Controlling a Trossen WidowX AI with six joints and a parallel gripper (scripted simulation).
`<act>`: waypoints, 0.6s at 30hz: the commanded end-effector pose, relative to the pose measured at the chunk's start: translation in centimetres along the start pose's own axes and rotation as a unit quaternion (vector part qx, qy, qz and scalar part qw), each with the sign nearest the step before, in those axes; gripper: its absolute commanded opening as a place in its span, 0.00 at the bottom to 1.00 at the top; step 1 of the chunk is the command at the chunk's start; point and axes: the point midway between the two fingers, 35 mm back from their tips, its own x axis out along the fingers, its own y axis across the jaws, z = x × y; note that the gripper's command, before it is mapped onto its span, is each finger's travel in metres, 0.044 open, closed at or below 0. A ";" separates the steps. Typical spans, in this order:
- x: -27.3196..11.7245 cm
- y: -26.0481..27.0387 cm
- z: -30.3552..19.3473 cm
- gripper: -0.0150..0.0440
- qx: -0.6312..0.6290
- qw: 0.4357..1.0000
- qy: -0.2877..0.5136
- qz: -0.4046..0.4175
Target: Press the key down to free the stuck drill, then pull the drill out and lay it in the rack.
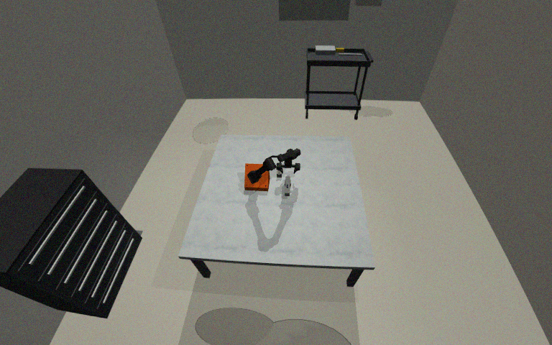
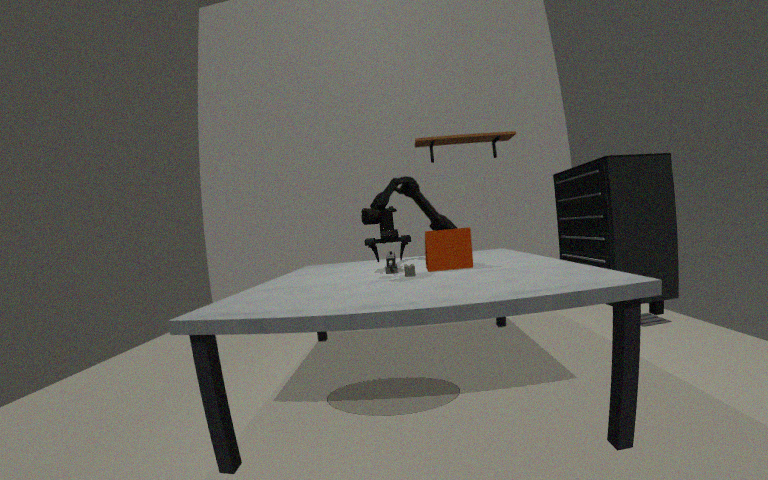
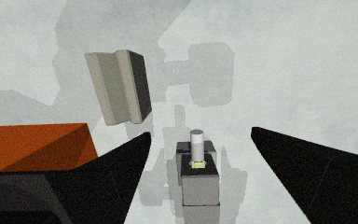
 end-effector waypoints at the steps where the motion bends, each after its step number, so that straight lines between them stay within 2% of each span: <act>1: 0.7 0.1 -0.3 1.00 -0.002 1.000 0.002 0.002; 18: 3.4 0.1 -1.1 1.00 -0.002 1.000 0.003 0.002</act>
